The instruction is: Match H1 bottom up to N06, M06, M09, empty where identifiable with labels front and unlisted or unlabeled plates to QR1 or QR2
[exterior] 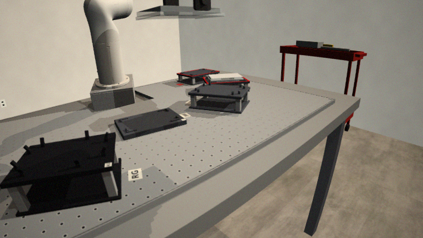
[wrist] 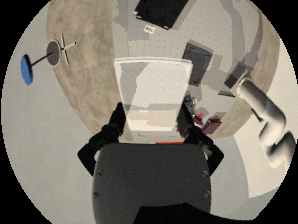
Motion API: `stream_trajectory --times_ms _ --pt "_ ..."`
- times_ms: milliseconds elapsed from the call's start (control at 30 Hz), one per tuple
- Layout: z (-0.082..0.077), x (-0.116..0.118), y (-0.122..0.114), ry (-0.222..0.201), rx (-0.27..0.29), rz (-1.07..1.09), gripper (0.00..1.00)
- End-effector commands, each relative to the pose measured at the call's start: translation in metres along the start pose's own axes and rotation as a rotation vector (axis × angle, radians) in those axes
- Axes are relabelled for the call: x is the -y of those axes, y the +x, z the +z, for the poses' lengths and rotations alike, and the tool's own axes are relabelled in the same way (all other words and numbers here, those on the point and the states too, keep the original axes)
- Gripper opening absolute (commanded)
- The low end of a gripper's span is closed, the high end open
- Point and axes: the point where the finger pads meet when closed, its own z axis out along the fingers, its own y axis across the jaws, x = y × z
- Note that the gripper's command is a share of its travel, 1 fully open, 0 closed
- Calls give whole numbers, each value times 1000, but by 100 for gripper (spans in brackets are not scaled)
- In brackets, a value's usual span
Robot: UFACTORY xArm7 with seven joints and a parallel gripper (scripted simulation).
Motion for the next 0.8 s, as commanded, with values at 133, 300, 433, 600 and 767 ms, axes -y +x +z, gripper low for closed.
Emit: stream_trajectory --times_ms 133,300,433,600,767 --pt "-2 -1 -36 5 0 3 0" --pt "-2 -3 -61 5 0 3 0" --pt "-2 -7 -75 5 0 3 0" --pt "-2 -14 -94 5 0 3 0" --pt "-2 -23 -117 5 1 3 0"
